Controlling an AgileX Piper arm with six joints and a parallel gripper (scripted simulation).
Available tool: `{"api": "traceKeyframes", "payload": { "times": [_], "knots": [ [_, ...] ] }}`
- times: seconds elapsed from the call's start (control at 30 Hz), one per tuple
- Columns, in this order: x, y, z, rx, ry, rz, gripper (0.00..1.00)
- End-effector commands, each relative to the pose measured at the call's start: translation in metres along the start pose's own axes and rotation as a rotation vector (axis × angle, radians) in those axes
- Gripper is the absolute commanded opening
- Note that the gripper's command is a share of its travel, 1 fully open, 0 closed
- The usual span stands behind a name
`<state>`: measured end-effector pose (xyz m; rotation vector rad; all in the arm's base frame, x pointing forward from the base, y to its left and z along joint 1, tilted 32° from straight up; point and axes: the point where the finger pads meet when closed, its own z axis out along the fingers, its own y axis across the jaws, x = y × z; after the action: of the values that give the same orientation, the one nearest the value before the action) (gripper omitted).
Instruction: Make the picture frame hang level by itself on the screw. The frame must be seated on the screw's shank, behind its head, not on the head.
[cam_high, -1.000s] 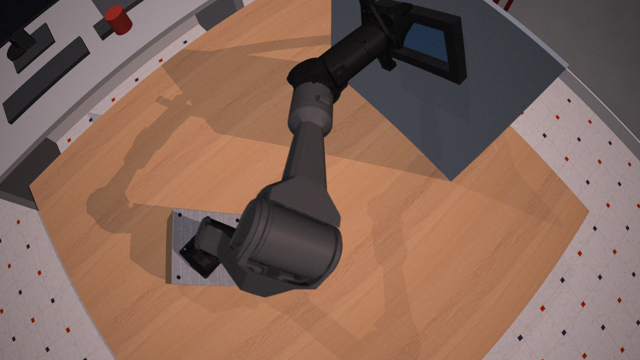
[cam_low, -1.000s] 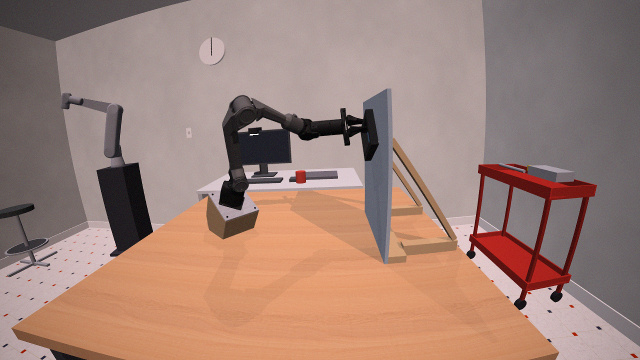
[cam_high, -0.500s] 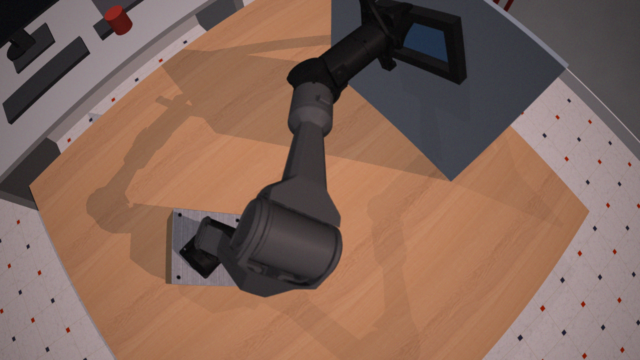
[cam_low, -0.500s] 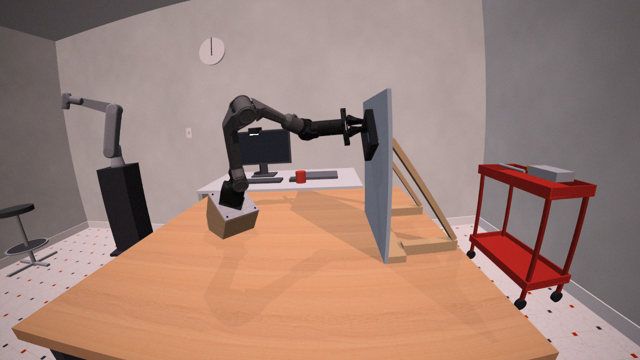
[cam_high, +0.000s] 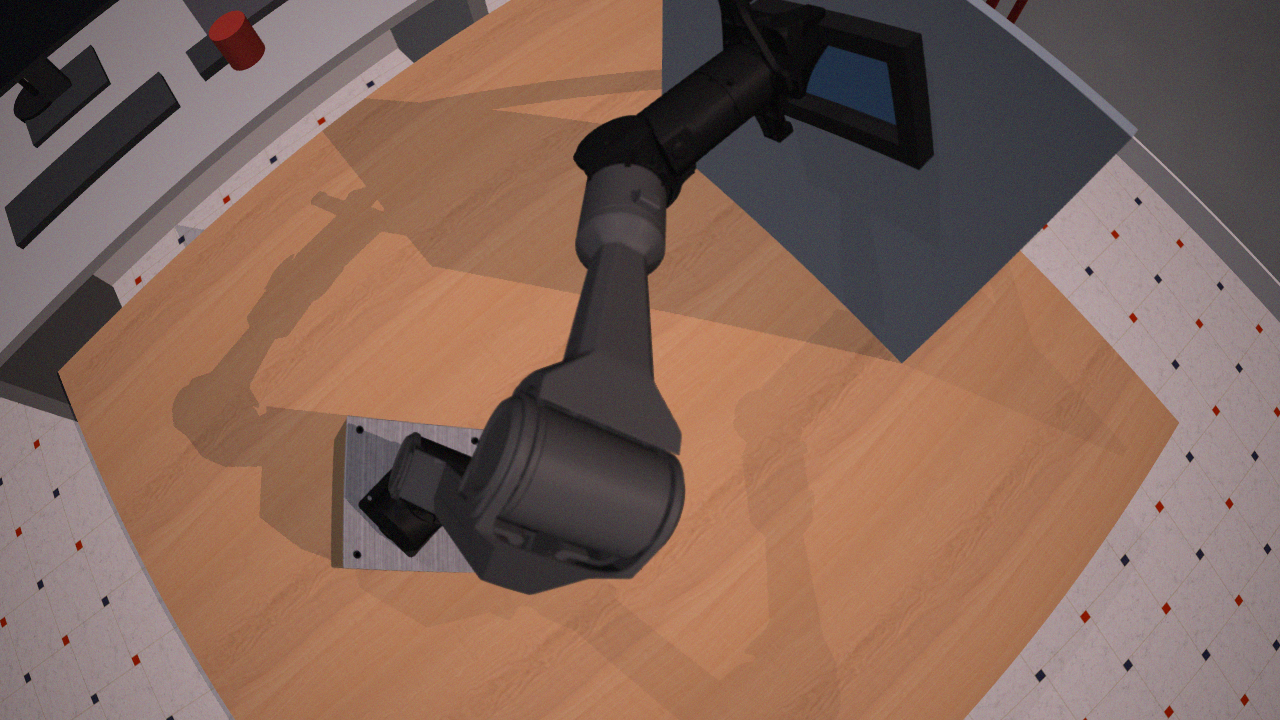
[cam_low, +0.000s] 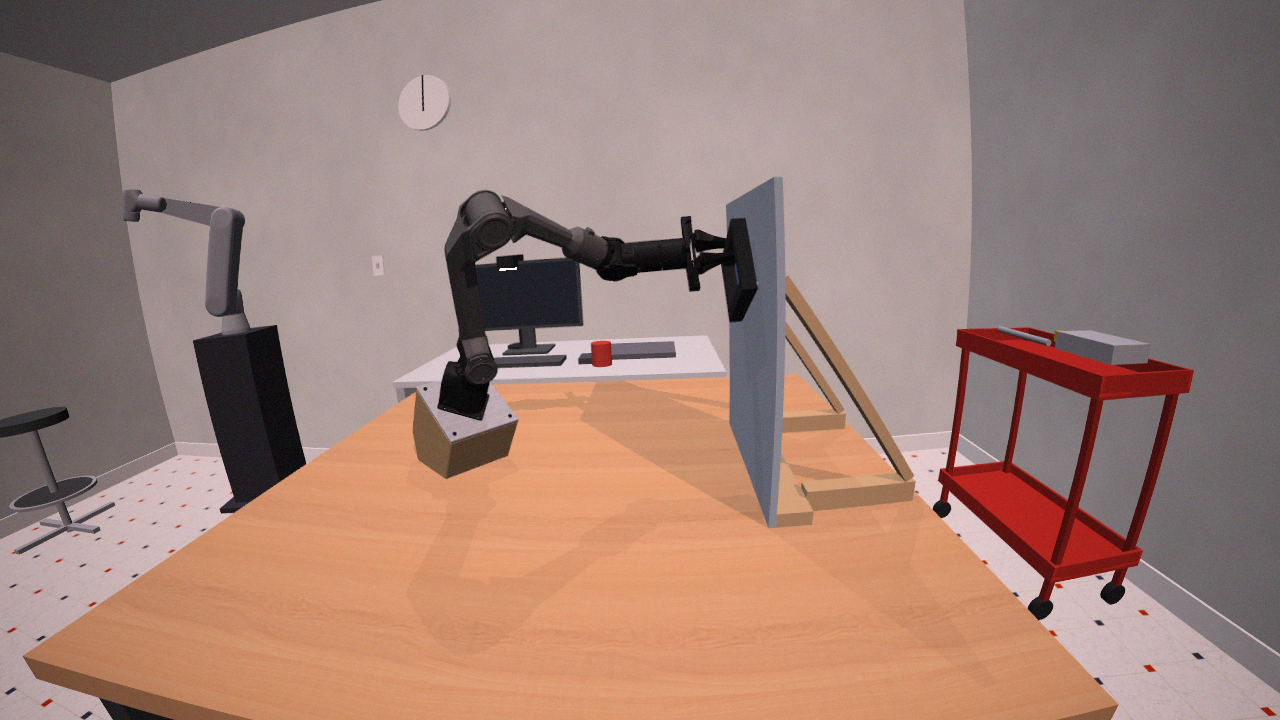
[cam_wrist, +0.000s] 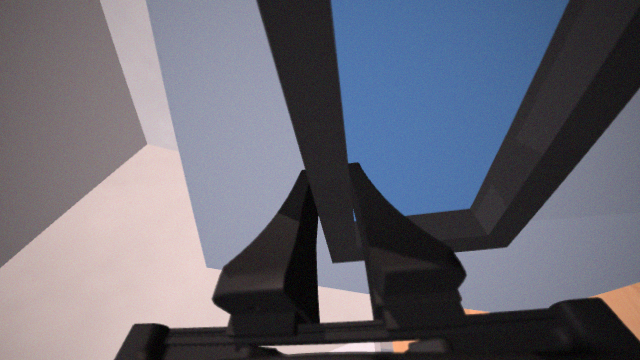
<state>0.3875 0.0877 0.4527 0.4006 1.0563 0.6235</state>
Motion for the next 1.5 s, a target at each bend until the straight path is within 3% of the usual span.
{"api": "traceKeyframes", "payload": {
  "times": [0.0, 1.47],
  "knots": [
    [-0.0001, 0.0006, 0.0008, -0.001, -0.001, 0.001, 0.00],
    [-0.0010, 0.0050, 0.0009, -0.003, -0.002, 0.001, 0.00]
  ]
}}
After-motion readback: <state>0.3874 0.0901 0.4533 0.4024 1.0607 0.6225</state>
